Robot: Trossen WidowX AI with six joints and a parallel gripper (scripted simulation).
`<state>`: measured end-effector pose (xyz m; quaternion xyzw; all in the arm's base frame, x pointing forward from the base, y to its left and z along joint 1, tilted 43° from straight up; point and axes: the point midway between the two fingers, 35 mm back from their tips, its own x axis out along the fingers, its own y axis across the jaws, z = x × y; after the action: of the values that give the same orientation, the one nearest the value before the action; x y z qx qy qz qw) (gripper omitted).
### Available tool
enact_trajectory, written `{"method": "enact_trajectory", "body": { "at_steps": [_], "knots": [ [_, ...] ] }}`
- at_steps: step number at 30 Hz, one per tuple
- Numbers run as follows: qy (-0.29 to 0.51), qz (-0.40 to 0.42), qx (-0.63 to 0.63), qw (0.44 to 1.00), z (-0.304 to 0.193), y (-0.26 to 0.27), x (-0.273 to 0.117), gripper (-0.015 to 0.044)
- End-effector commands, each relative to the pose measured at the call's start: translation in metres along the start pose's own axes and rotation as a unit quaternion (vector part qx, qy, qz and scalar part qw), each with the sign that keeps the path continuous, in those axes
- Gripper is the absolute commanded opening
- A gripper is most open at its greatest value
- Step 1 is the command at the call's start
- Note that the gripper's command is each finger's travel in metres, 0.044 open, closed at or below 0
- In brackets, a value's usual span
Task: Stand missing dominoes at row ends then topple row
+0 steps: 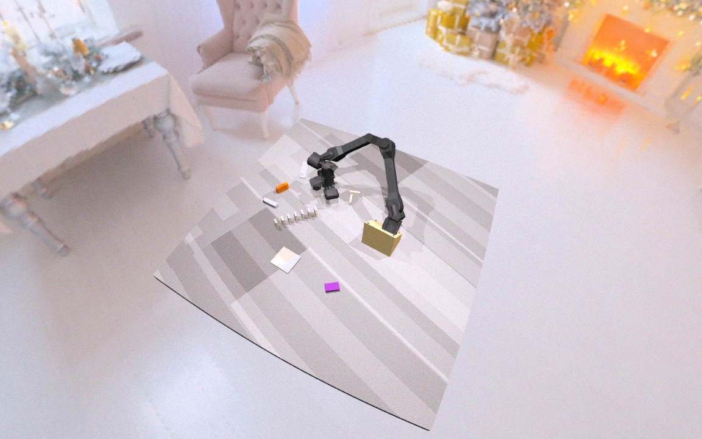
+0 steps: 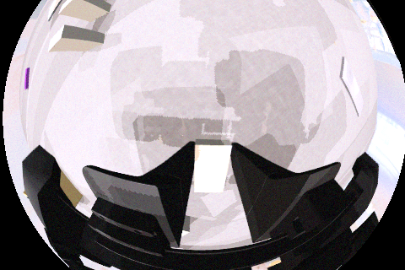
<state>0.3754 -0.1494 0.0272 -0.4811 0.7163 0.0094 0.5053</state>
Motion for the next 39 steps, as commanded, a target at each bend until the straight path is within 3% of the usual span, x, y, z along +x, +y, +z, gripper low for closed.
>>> {"method": "enact_trajectory", "body": {
  "at_steps": [1,8,21,28,39],
  "knots": [
    [0.0,0.001,-0.003,1.0,0.0,0.001,0.001,0.0107],
    [0.0,0.001,-0.003,1.0,0.0,0.001,-0.007,0.0107],
    [-0.003,0.004,-0.004,1.0,0.001,0.003,-0.157,0.0107],
    [-0.003,0.004,-0.004,1.0,0.001,0.002,-0.159,0.0107],
    [-0.009,-0.011,-0.037,0.999,0.003,-0.073,-0.159,0.0107]
  ]
}}
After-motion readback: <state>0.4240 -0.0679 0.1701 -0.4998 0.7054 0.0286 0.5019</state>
